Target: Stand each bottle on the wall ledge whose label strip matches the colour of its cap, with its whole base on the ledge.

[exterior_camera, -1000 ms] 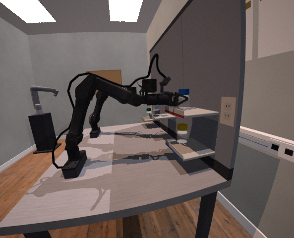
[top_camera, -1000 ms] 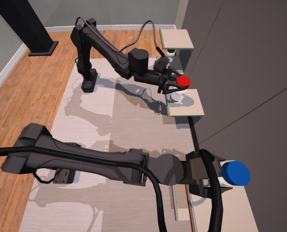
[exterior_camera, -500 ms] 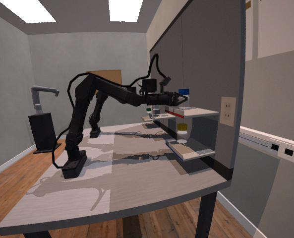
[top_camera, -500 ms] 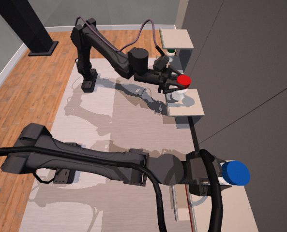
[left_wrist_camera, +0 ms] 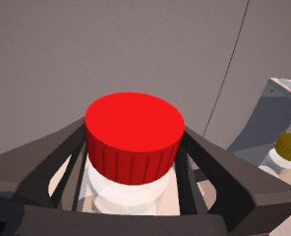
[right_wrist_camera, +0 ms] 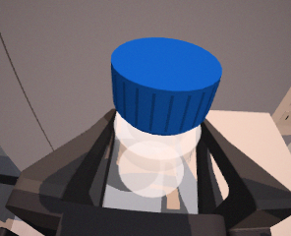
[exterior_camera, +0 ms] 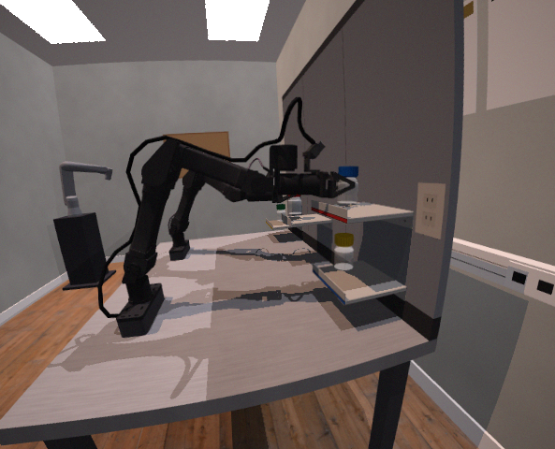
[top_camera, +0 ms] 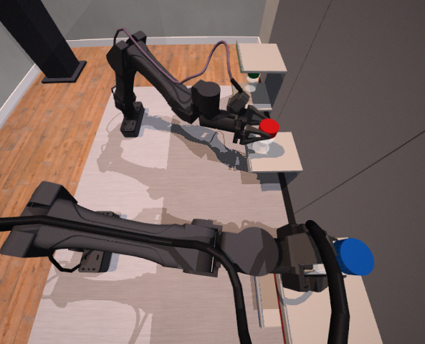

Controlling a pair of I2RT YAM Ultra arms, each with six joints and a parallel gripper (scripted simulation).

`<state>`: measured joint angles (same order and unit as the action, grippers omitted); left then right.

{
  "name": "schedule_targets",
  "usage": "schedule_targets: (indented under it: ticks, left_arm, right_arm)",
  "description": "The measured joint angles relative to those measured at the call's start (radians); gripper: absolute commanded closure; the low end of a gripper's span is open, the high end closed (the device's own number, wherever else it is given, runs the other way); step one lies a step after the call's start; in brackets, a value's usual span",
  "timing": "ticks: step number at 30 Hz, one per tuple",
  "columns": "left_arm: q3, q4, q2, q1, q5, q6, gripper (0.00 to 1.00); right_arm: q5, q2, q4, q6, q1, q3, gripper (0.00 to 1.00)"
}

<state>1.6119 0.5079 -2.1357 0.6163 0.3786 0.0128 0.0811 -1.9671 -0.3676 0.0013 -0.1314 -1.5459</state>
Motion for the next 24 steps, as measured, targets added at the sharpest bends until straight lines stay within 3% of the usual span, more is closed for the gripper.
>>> schedule_targets:
  ticks: [10,21,24]
  left_arm:
    - [-0.042,0.068,-0.029,-0.008,-0.004,0.0,0.5]
    - [-0.042,0.074,-0.029,-0.008,-0.006,0.0,0.5]
    - [-0.042,0.08,-0.028,-0.008,-0.006,0.0,0.16]
  right_arm:
    - [0.0,0.01,0.152,0.0,0.0,-0.137,0.48]
    - [0.0,0.012,0.175,0.0,0.0,-0.149,0.48]
    - [0.0,0.012,0.175,0.0,0.0,-0.149,0.48]
